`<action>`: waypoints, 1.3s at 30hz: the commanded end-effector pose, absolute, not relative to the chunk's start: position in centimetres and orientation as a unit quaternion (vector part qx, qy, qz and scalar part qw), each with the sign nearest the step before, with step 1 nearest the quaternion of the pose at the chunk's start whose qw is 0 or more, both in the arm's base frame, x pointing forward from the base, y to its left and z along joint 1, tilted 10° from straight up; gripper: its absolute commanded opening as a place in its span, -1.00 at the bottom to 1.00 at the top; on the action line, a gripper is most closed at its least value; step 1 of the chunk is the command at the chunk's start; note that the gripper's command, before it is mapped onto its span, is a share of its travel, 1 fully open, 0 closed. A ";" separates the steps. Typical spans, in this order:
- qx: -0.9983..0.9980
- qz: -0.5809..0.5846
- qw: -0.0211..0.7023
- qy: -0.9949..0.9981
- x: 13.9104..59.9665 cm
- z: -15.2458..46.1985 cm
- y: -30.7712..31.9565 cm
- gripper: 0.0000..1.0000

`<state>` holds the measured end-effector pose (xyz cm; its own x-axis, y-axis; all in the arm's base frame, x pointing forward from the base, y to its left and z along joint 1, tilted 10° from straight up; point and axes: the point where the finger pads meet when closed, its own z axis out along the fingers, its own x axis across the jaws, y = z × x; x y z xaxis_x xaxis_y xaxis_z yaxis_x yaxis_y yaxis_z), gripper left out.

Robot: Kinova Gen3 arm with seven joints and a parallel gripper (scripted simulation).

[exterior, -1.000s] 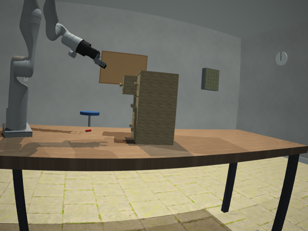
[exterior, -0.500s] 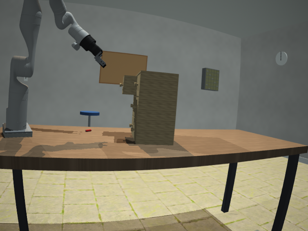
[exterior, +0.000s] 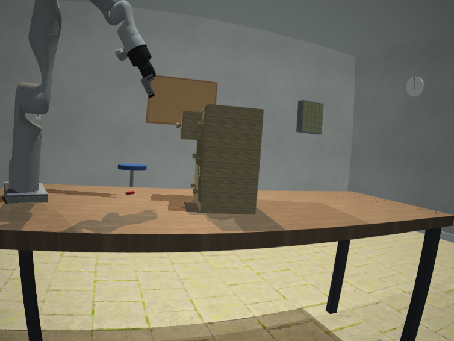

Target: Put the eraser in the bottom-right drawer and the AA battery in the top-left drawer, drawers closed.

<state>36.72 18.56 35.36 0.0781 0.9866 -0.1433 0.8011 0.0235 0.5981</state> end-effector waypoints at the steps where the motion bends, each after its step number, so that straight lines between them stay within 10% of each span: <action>1: 0.688 0.157 0.276 0.652 37.5 36.1 18.6 1.00; 39: 0.733 -0.013 0.083 0.675 37.2 37.8 19.0 1.00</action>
